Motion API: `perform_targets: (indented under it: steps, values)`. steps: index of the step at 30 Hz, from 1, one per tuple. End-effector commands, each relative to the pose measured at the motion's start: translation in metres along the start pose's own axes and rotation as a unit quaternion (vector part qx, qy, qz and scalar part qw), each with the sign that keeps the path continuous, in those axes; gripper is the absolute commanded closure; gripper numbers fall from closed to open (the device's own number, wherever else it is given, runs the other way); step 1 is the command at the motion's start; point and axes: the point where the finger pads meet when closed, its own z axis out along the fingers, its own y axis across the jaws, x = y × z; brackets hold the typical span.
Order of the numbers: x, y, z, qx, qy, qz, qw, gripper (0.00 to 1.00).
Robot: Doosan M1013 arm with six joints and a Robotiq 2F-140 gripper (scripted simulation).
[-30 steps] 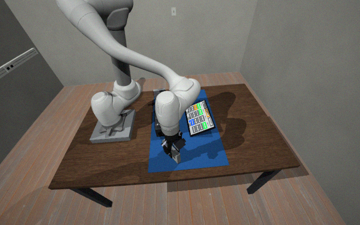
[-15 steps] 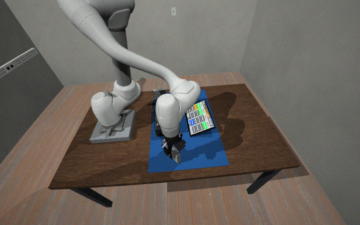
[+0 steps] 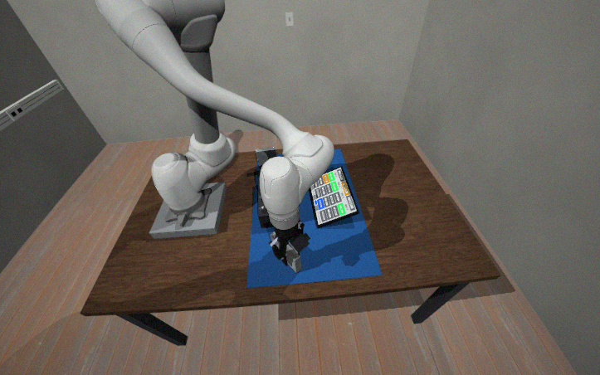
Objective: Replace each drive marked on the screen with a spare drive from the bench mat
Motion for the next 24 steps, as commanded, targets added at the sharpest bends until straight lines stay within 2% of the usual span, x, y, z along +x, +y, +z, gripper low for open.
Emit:
perform_targets:
  steps: [1,2,3,24]
  values:
    - [0.0004,-0.0002,-0.0006,0.0,0.0,0.0,1.0,0.6]
    - [0.0004,-0.0002,-0.0006,0.0,0.0,0.0,1.0,0.6]
    - [0.0004,-0.0002,-0.0006,0.0,0.0,0.0,1.0,0.74]
    - [0.0004,-0.0002,-0.0021,0.0,0.0,0.0,1.0,0.75]
